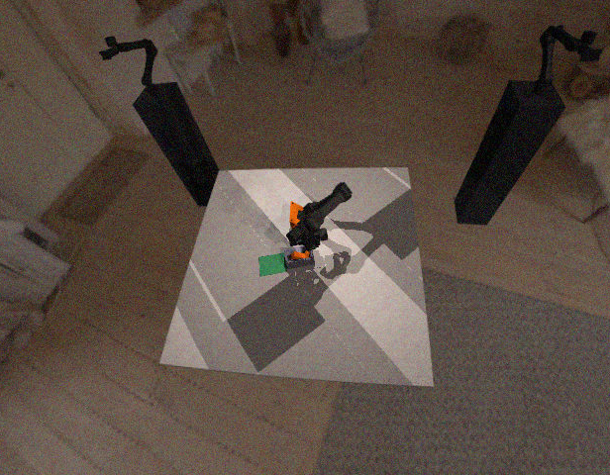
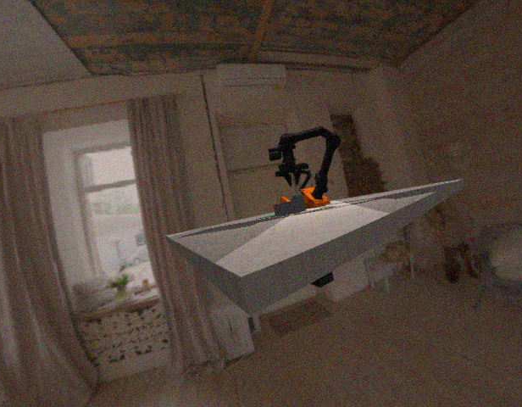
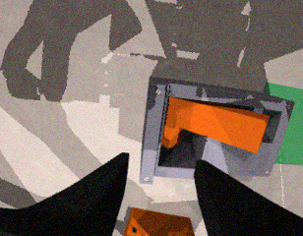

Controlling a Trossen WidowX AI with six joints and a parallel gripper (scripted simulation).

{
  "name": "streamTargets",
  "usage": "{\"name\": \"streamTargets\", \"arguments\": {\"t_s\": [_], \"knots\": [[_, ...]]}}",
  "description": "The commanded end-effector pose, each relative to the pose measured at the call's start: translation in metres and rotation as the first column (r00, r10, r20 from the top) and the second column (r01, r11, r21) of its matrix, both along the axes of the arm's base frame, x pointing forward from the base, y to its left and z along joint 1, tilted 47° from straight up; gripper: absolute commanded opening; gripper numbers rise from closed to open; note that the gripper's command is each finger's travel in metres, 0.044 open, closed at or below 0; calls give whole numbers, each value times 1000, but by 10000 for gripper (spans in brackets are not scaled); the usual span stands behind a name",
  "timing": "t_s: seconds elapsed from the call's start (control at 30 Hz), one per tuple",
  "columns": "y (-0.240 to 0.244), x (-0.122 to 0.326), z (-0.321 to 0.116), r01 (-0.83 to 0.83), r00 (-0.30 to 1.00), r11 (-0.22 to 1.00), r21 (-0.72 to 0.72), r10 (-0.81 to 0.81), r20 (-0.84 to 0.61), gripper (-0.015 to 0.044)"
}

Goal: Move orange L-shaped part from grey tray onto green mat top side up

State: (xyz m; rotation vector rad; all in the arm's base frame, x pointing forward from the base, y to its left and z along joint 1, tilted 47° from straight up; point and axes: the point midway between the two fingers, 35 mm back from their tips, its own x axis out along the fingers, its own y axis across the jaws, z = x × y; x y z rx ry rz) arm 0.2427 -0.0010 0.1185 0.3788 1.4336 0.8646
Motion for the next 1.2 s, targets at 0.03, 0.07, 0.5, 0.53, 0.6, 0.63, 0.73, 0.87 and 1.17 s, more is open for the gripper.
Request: {"name": "streamTargets", "arguments": {"t_s": [0.03, 0.07, 0.5, 0.53, 0.6, 0.63, 0.73, 0.87, 1.17], "knots": [[-1, 0, 2, -1, 1000, 1000, 1, 1, -2, 180], [-1, 0, 2, -1, 1000, 1000, 1, 1, -2, 180], [-1, 0, 2, -1, 1000, 1000, 1, 1, -2, 180], [-1, 0, 2, -1, 1000, 1000, 1, 1, -2, 180], [-1, 0, 2, -1, 1000, 1000, 1, 1, -2, 180], [-1, 0, 2, -1, 1000, 1000, 1, 1, -2, 180], [-1, 0, 2, -1, 1000, 1000, 1, 1, -2, 180], [-3, 1, 0, 34, 999, 999, -4, -35, -39, 233], [-30, 19, -26, 505, 643, 826, -252, -555, -529, 280]]}}
